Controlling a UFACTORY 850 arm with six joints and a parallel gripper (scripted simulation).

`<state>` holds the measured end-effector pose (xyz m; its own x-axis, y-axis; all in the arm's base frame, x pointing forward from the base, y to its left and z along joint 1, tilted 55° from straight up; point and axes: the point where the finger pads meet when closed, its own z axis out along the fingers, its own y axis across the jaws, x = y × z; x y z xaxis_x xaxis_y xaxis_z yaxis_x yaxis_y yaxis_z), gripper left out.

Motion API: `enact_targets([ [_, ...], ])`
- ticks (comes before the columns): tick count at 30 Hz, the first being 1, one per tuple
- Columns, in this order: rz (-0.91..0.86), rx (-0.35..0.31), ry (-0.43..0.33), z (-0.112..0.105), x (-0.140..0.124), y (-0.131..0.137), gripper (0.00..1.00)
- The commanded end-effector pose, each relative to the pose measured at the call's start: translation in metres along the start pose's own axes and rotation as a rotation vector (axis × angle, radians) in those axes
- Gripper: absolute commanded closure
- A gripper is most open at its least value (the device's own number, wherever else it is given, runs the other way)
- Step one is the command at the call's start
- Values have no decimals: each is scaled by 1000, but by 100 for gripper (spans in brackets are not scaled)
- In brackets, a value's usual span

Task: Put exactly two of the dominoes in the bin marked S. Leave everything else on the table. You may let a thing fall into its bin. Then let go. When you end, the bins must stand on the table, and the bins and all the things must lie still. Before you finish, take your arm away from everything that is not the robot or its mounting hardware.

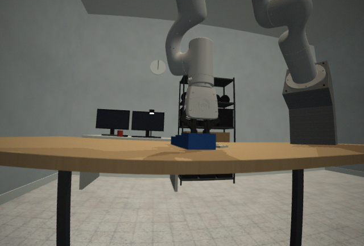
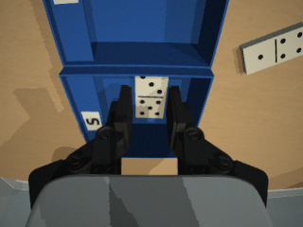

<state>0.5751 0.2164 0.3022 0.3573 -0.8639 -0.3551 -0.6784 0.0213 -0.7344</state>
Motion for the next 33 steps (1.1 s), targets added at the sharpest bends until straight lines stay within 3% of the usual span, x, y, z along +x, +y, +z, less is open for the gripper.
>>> enact_targets([
  [1,0,1,0,0,0,0,69],
  [30,0,1,0,-28,0,0,69],
  [33,0,1,0,-43,0,0,69],
])
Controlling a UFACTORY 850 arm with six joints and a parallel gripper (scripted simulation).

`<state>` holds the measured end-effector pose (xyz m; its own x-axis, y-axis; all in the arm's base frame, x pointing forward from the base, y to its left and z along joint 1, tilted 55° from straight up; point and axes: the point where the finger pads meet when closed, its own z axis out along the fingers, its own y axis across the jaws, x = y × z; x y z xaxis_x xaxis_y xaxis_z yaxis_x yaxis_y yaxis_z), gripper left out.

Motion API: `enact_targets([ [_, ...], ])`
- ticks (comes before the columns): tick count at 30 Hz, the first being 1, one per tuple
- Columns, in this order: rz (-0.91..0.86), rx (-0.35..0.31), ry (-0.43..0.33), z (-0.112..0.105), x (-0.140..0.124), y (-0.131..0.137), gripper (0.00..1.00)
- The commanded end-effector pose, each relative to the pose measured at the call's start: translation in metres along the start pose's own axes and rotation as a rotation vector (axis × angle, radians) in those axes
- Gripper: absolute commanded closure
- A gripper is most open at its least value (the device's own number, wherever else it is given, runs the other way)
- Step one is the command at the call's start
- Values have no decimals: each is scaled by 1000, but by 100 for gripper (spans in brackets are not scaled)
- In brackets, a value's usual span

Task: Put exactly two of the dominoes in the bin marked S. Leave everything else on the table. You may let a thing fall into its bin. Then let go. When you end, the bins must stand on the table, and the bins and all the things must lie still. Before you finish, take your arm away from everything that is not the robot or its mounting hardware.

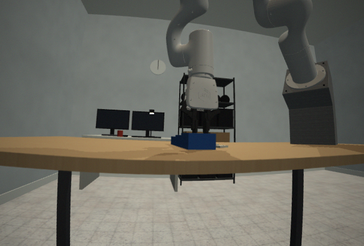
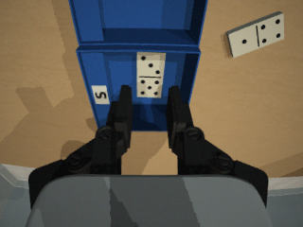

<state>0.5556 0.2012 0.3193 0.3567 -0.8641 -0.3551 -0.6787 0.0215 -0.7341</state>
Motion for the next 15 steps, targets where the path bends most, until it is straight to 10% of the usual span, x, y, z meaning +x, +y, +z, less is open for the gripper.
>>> enact_targets([
  [1,-1,1,0,-18,0,-1,69],
  [15,150,1,0,-22,19,16,59],
])
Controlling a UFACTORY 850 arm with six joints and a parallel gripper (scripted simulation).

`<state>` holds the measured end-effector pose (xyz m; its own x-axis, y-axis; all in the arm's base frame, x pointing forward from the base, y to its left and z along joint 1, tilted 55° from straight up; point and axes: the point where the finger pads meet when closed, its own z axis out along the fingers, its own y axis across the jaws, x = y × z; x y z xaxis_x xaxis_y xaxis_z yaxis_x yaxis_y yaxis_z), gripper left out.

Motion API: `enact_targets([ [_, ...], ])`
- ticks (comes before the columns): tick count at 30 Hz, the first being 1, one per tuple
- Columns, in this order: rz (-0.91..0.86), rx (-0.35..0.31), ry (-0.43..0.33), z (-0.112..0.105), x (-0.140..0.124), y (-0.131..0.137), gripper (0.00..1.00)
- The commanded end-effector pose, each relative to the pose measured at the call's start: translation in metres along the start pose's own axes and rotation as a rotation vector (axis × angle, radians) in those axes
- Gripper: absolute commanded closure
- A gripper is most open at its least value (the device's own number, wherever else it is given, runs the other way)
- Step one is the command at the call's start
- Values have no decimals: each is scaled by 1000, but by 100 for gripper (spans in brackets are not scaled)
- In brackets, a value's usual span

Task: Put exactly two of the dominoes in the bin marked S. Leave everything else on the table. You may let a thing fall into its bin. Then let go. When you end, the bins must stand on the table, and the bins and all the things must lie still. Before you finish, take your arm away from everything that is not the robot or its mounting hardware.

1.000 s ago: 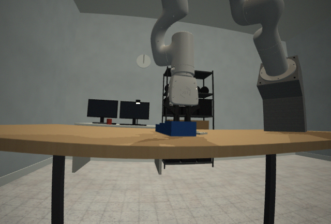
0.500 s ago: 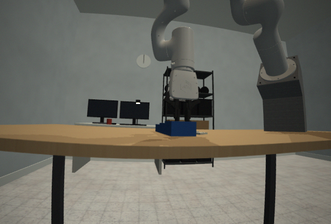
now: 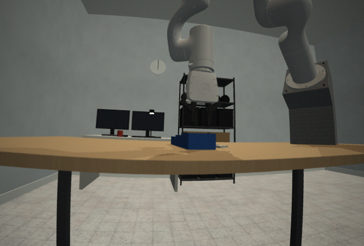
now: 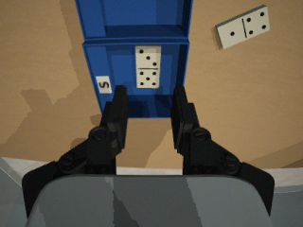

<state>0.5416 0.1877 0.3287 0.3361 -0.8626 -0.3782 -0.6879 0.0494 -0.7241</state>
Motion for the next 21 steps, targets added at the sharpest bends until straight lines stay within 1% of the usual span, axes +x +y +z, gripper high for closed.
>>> enact_targets([
  [1,157,-1,1,0,22,18,59],
  [9,434,1,5,-1,74,61,59],
  [11,434,1,5,-1,74,61,59],
  [12,533,1,5,-1,80,66,59],
  [16,633,-1,1,-1,106,87,59],
  [19,633,-1,1,-1,126,103,59],
  [21,633,-1,1,-1,129,105,59],
])
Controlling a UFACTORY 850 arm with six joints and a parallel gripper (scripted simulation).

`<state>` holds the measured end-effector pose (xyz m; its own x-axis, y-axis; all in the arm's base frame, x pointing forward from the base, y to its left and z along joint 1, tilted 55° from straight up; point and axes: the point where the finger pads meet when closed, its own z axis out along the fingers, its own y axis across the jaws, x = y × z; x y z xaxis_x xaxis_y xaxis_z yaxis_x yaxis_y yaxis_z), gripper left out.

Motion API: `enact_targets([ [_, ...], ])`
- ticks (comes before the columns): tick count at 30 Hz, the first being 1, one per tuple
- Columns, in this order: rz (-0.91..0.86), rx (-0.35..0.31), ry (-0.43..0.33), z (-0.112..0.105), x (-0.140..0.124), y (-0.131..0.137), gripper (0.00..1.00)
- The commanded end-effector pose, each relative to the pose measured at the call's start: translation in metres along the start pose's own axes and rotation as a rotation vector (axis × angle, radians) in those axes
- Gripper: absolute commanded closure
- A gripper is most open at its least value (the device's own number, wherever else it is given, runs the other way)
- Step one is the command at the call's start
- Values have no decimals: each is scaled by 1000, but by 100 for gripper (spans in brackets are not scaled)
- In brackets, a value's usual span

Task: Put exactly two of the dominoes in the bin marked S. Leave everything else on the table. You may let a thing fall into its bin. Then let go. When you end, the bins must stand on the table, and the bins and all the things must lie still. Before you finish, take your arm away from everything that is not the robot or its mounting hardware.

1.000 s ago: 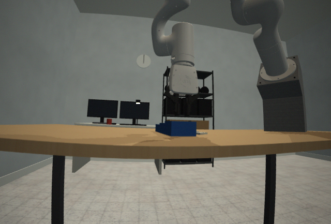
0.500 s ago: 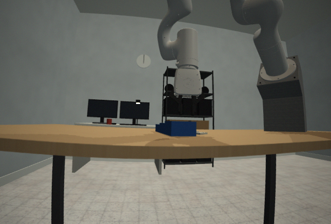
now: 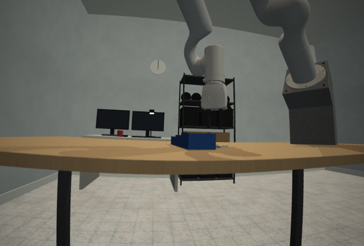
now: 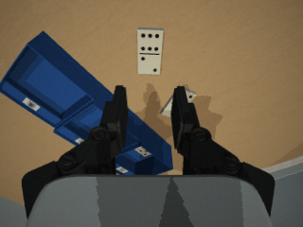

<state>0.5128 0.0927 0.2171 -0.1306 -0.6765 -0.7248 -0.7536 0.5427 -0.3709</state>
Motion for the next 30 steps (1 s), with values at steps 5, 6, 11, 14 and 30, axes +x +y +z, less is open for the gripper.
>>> enact_targets([
  [5,13,-3,-5,1,18,-1,59],
  [6,13,-3,-5,1,18,-1,59],
  [11,13,-3,-5,1,15,-1,59],
  [14,13,-3,-5,1,13,-1,59],
  [30,13,-3,-5,1,10,-1,59],
])
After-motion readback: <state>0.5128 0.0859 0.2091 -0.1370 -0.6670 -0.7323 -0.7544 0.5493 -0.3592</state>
